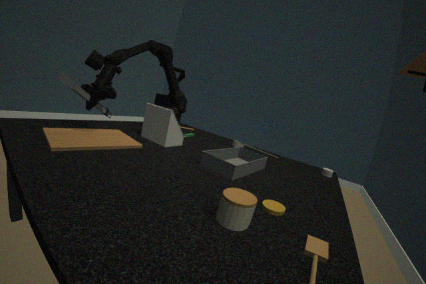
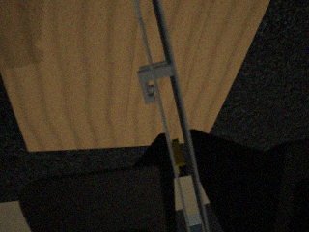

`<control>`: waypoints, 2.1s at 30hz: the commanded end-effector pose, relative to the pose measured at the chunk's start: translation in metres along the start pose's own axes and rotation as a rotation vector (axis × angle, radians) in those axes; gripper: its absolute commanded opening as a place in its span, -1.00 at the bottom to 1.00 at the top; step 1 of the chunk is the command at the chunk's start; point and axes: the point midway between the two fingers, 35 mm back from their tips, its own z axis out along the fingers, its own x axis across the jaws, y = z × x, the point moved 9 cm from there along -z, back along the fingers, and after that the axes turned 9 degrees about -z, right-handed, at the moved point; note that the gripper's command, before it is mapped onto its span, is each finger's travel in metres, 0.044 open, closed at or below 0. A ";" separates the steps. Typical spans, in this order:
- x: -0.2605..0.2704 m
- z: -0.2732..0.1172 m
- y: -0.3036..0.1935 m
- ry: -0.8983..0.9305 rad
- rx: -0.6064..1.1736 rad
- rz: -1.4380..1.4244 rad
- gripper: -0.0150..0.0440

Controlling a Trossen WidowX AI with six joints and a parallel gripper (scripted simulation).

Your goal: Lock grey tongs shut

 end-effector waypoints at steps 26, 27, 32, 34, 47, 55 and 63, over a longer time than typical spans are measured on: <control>-0.007 -0.006 0.051 0.081 0.453 -0.025 -1.00; -0.008 -0.006 0.053 0.085 0.468 -0.027 -1.00; -0.012 -0.010 0.064 0.108 0.542 -0.035 -1.00; -0.013 -0.011 0.068 0.117 0.571 -0.039 -1.00; -0.026 -0.023 0.096 0.183 0.733 -0.067 -1.00; -0.026 -0.023 0.096 0.183 0.733 -0.067 -1.00; -0.026 -0.023 0.096 0.183 0.733 -0.067 -1.00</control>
